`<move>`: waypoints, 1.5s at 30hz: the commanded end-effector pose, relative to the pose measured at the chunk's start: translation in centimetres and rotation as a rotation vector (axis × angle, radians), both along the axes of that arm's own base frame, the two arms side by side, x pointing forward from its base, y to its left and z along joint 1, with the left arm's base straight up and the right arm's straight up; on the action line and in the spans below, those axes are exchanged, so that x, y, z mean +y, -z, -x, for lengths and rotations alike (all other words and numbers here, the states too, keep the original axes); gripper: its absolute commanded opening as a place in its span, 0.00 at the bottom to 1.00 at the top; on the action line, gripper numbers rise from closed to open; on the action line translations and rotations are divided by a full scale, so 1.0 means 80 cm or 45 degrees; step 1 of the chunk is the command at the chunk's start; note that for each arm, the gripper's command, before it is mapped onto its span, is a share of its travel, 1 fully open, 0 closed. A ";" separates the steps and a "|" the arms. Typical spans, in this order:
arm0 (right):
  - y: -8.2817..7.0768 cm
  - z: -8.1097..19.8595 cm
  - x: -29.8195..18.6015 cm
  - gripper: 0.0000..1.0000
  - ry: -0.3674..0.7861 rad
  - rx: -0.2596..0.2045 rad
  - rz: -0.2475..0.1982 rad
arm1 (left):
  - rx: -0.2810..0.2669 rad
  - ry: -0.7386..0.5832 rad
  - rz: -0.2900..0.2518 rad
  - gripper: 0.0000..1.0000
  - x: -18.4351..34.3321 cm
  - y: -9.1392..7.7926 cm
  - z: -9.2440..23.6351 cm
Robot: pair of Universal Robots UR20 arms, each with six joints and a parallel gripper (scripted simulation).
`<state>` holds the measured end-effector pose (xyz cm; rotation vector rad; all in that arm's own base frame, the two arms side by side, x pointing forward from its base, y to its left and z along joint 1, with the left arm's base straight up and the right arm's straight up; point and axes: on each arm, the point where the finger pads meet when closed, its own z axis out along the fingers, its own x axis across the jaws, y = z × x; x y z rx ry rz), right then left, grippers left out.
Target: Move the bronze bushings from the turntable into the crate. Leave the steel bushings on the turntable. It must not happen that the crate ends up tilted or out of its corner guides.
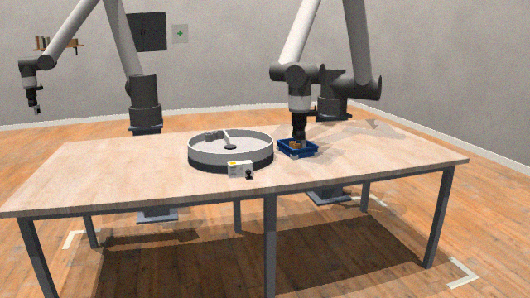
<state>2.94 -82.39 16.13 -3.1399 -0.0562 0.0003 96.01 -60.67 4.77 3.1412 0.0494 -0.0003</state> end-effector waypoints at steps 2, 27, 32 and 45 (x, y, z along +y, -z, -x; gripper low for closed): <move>-0.001 0.000 -0.001 1.00 0.000 0.000 0.001 | -0.001 0.000 0.001 0.00 0.000 -0.001 -0.001; -0.001 0.000 -0.001 1.00 0.000 0.000 0.001 | -0.001 0.000 0.001 0.00 0.000 0.003 -0.001; -0.001 0.000 -0.001 1.00 0.000 0.000 0.001 | -0.001 0.000 0.001 0.00 0.000 0.005 -0.001; -0.001 0.000 -0.001 1.00 0.000 0.000 0.001 | -0.001 0.000 0.001 0.00 0.000 0.006 -0.001</move>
